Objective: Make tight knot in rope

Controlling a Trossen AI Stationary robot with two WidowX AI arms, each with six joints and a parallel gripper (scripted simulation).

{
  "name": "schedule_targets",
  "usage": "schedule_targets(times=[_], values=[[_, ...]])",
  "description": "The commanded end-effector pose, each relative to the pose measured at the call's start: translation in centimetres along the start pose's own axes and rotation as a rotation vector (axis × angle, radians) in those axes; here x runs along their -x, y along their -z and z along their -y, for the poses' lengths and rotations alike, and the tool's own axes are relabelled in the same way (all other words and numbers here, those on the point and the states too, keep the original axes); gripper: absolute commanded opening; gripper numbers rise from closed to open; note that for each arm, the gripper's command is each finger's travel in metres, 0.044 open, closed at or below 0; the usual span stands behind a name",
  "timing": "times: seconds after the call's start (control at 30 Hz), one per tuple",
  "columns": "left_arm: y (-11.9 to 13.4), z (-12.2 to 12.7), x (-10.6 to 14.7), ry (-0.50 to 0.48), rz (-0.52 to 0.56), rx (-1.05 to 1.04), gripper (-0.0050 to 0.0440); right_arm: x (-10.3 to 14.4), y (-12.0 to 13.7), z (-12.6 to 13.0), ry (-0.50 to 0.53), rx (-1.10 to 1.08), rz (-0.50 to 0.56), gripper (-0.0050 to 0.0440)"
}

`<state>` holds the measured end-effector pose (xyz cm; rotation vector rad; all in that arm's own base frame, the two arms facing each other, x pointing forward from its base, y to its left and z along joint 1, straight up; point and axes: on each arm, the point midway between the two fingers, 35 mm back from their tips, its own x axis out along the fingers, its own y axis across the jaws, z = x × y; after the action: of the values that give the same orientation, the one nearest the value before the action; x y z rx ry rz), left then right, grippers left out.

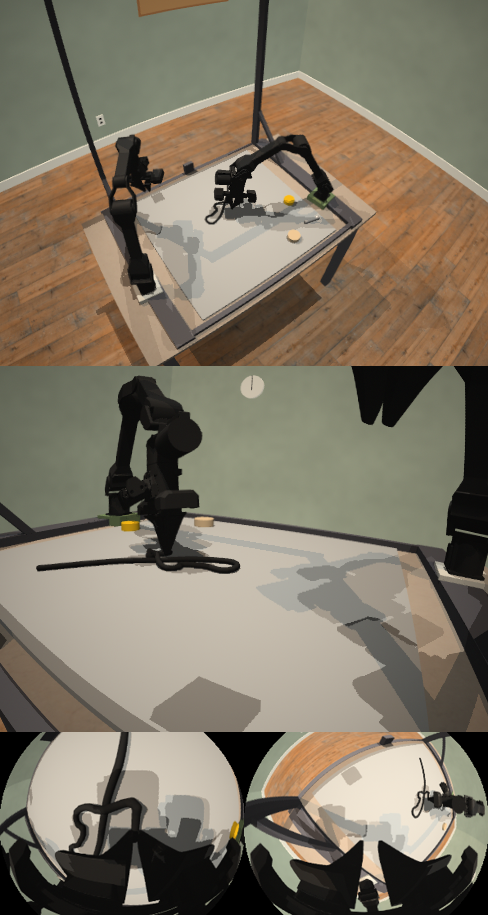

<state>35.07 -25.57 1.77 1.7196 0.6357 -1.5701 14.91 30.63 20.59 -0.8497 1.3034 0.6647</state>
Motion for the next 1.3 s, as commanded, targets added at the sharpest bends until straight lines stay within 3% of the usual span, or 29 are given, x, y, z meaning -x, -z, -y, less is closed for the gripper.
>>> schedule_targets(times=[0.0, 0.43, 0.83, 0.9, 1.03, 1.27], values=[[0.04, -0.54, 0.81, -0.026, -0.004, 0.002, 0.0020, 0.78, 0.09, 0.15, -0.004, -0.007, 0.024, 0.0085], [0.04, -0.54, 0.82, -0.026, -0.004, 0.032, 0.0020, 0.78, 0.09, 0.15, -0.004, -0.007, 0.024, 0.0085], [0.05, -0.55, 0.90, -0.026, 0.006, 0.760, 0.0020, 0.78, 0.09, 0.15, -0.004, -0.007, 0.024, 0.0085], [0.05, -0.55, 0.90, -0.026, 0.006, 0.760, 0.0020, 0.78, 0.09, 0.15, -0.004, -0.007, 0.024, 0.0085], [0.05, -0.56, 0.92, -0.026, 0.009, 0.979, 0.0020, 0.78, 0.09, 0.15, -0.004, -0.007, 0.024, 0.0085], [0.05, -0.56, 0.92, -0.026, 0.009, 1.002, 0.0020, 0.78, 0.09, 0.15, -0.004, -0.007, 0.024, 0.0085]])
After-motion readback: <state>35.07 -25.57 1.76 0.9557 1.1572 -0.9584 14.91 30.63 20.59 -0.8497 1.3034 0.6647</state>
